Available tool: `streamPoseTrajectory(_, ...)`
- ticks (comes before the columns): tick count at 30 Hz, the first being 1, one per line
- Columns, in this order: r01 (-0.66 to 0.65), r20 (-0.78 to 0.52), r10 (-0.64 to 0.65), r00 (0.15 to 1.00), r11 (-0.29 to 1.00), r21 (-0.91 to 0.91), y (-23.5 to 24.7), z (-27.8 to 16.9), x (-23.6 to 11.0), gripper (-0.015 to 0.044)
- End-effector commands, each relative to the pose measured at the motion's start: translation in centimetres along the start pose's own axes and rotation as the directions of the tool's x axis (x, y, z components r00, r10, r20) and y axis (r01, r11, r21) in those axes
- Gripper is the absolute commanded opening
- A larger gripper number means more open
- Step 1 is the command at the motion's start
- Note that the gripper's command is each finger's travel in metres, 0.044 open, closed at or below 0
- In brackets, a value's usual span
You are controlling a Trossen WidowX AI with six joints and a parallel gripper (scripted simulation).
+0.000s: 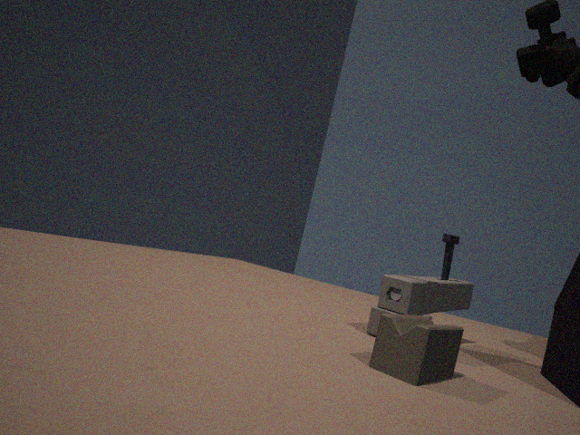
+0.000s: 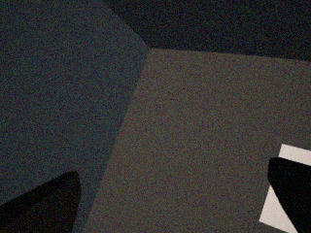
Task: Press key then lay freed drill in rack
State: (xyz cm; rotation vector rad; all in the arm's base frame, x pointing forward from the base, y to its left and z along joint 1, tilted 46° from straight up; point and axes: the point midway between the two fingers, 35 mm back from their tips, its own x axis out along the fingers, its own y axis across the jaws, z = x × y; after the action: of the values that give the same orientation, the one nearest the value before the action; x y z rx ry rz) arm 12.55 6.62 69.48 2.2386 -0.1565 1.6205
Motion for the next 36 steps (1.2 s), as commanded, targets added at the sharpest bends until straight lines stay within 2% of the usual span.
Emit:
streamPoseTrajectory(1,0.000,0.000,0.000,1.000,1.000,0.000,0.0,0.0,0.0,0.0374)
streamPoseTrajectory(9,0.005,0.007,-0.005,1.000,1.000,-0.005,-0.2,0.2,0.0,0.0164)
streamPoseTrajectory(15,0.210,0.239,-0.169,0.956,0.965,-0.158,-6.5,7.0,-1.0,0.0006)
streamPoseTrajectory(19,0.377,0.394,-0.266,0.880,0.896,-0.235,-10.4,11.7,-2.8,0.0000)
streamPoseTrajectory(23,0.567,0.554,-0.351,0.755,0.773,-0.284,-14.2,16.7,-5.8,0.0000)
streamPoseTrajectory(27,0.744,0.693,-0.405,0.597,0.603,-0.288,-17.3,21.2,-9.8,0.0000)
streamPoseTrajectory(32,0.920,0.832,-0.427,0.354,0.321,-0.227,-20.2,26.3,-16.0,0.0000)
streamPoseTrajectory(36,0.990,0.905,-0.401,0.143,0.060,-0.130,-21.5,29.5,-21.6,0.0000)
